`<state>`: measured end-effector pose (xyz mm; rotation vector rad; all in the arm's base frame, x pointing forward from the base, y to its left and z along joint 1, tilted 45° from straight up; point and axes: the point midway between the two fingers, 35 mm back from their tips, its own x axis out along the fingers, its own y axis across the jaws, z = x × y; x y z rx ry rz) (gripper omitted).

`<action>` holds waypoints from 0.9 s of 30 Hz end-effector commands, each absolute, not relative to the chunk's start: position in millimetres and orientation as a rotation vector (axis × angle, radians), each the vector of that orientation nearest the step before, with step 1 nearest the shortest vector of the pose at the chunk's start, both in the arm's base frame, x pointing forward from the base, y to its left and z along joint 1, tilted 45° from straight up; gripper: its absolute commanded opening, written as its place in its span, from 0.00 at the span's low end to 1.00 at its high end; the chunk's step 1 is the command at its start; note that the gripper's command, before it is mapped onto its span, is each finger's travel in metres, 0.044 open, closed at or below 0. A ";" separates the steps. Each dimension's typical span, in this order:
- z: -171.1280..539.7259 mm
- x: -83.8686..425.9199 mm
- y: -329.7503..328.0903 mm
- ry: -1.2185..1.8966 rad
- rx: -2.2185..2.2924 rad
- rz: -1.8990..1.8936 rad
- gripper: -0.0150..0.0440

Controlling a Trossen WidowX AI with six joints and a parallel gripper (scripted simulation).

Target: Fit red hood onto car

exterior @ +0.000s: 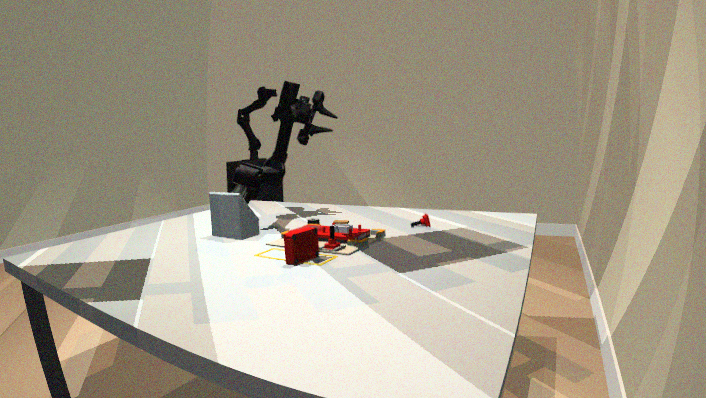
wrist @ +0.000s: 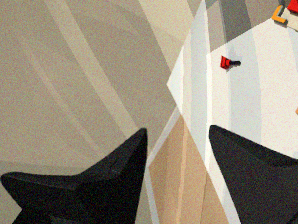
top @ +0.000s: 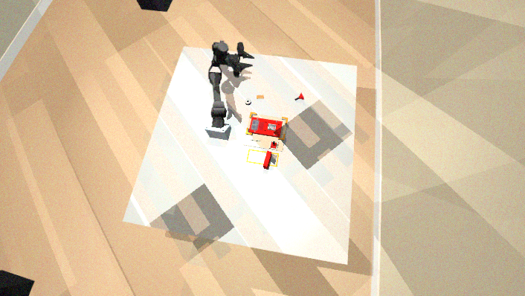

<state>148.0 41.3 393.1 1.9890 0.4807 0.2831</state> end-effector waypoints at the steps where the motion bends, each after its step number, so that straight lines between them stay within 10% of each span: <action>1: 392.6 148.6 40.2 0.482 1.992 0.279 0.58; 9: 373.1 177.2 -9.5 0.539 2.084 0.127 0.25; 27: 262.1 262.9 -120.1 0.847 2.140 -0.284 0.25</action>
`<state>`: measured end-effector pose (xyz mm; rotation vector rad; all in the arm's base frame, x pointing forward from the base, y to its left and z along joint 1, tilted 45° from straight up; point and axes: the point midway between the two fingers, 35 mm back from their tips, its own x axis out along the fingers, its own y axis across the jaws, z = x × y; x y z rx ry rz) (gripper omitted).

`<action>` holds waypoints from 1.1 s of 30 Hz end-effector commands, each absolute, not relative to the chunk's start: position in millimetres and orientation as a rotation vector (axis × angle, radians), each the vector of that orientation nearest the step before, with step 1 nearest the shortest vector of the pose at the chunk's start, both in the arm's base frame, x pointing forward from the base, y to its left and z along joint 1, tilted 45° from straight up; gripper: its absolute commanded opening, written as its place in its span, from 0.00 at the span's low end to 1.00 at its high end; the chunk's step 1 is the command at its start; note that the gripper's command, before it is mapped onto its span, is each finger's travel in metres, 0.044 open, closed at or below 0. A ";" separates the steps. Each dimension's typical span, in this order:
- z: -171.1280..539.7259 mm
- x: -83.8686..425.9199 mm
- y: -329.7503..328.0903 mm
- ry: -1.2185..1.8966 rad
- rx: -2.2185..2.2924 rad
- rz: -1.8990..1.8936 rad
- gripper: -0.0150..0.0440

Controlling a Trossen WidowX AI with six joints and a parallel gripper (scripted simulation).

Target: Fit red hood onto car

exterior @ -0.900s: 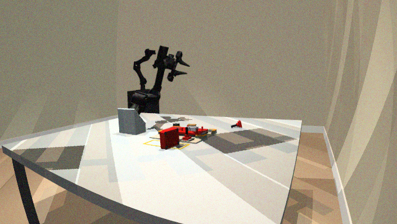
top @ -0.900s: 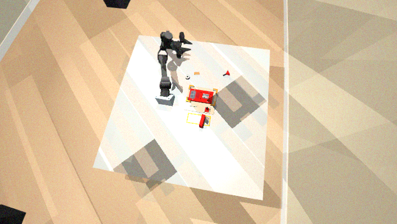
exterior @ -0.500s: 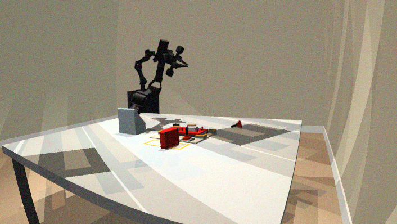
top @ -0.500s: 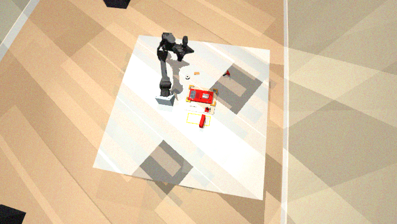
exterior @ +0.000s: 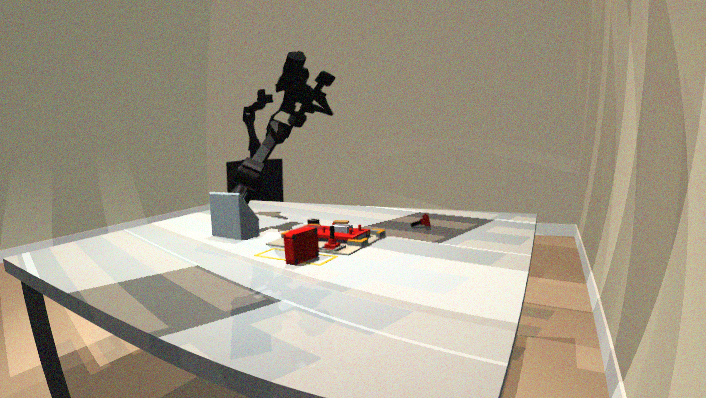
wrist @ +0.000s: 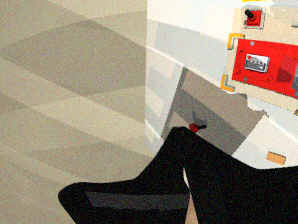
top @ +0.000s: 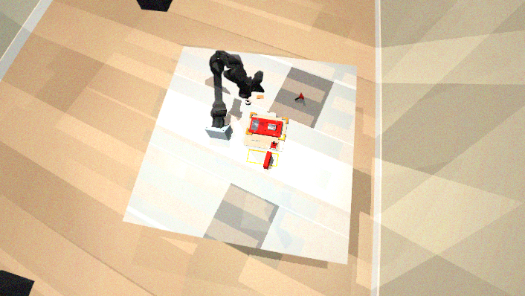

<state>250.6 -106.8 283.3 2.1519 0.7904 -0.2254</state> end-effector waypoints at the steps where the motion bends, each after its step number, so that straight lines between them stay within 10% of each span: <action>1: 253.5 267.2 -124.4 0.870 2.138 -0.305 0.25; 33: -68.5 296.7 -136.7 1.740 1.792 -0.810 0.25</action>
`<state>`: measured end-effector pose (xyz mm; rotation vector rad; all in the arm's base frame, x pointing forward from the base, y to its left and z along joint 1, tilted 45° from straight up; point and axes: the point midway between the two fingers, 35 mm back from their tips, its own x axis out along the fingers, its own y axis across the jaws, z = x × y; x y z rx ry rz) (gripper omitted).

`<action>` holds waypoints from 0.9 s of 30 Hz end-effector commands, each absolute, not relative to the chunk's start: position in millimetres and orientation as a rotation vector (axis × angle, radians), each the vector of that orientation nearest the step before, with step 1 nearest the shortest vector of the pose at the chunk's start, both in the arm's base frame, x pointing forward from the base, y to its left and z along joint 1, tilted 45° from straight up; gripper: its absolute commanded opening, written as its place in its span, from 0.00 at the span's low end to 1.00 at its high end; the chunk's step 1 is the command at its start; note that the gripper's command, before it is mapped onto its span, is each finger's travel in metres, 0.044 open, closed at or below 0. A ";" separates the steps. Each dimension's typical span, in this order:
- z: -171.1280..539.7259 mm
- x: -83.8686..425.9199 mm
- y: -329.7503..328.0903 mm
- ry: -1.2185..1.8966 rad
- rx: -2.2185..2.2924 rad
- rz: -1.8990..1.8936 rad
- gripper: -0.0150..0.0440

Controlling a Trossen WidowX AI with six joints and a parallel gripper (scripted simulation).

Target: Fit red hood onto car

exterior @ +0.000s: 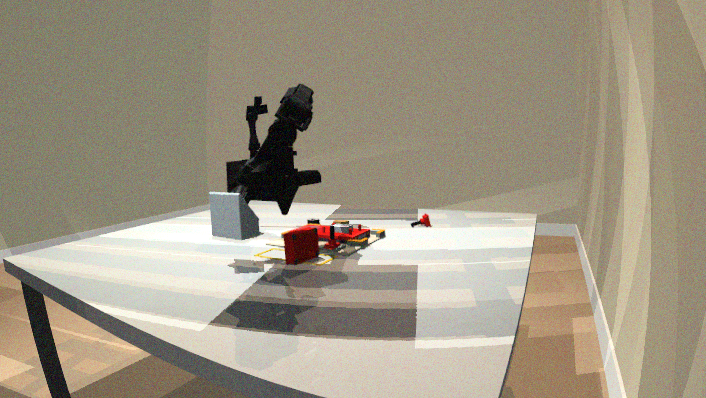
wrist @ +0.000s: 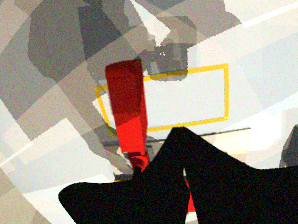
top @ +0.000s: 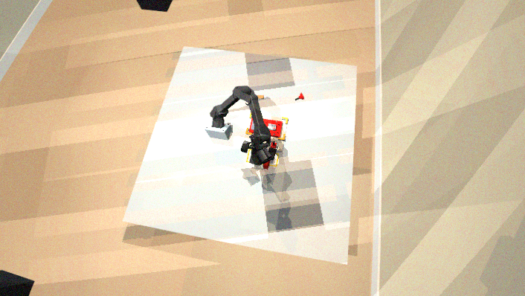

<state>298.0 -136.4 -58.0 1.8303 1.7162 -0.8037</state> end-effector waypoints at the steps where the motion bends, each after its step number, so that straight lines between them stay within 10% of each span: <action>1: -68.5 296.7 -136.7 1.740 1.792 -0.810 0.25; 27: -101.0 300.6 -105.7 1.740 1.793 -0.807 0.25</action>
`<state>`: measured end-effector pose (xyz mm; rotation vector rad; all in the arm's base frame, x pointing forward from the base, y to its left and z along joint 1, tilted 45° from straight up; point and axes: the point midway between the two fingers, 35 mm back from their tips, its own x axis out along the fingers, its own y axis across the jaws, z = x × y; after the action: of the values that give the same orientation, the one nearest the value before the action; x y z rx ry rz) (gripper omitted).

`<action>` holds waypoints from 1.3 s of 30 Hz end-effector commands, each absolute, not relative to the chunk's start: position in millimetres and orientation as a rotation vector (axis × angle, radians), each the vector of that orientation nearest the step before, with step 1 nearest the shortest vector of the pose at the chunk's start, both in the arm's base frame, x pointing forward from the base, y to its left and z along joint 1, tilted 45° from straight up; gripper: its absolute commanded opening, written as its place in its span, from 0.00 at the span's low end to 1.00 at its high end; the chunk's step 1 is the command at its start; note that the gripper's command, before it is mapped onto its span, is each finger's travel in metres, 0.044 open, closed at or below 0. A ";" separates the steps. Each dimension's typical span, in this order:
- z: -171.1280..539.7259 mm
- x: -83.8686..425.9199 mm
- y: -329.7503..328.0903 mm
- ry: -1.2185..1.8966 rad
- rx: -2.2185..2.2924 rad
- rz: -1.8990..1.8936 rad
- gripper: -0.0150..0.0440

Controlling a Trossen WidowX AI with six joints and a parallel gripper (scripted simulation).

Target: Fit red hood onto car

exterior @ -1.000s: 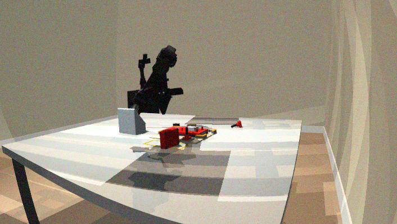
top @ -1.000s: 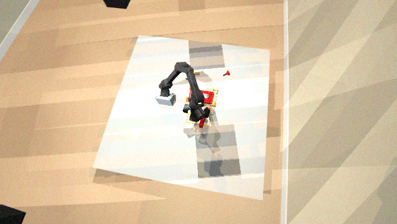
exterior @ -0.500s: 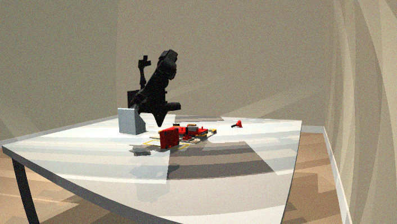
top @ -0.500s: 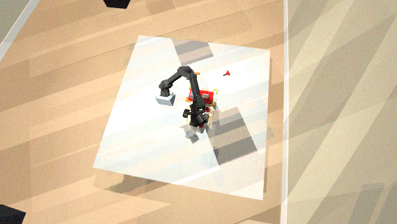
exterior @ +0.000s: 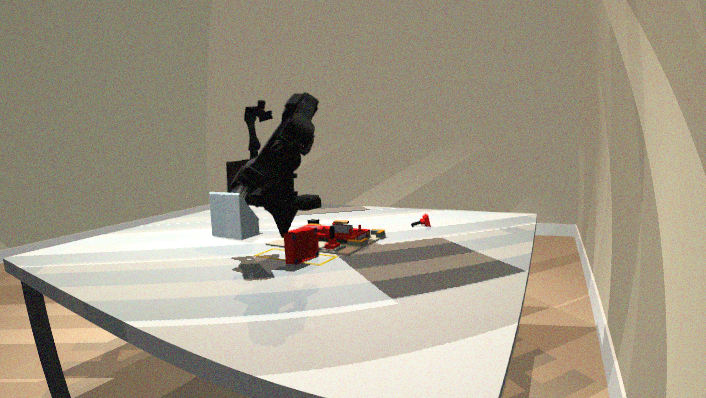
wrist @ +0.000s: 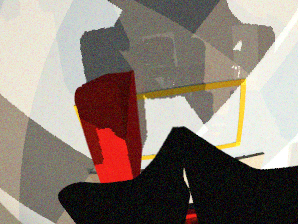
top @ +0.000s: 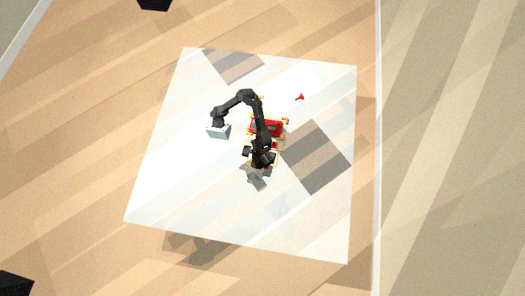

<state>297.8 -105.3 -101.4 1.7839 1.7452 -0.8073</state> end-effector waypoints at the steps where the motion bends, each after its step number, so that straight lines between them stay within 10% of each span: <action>1: -101.0 301.1 -105.8 1.740 1.793 -0.807 0.25; 39: -101.9 320.0 -108.4 1.739 1.793 -0.807 0.25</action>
<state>316.7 -107.8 -102.8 1.7842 1.7445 -0.8075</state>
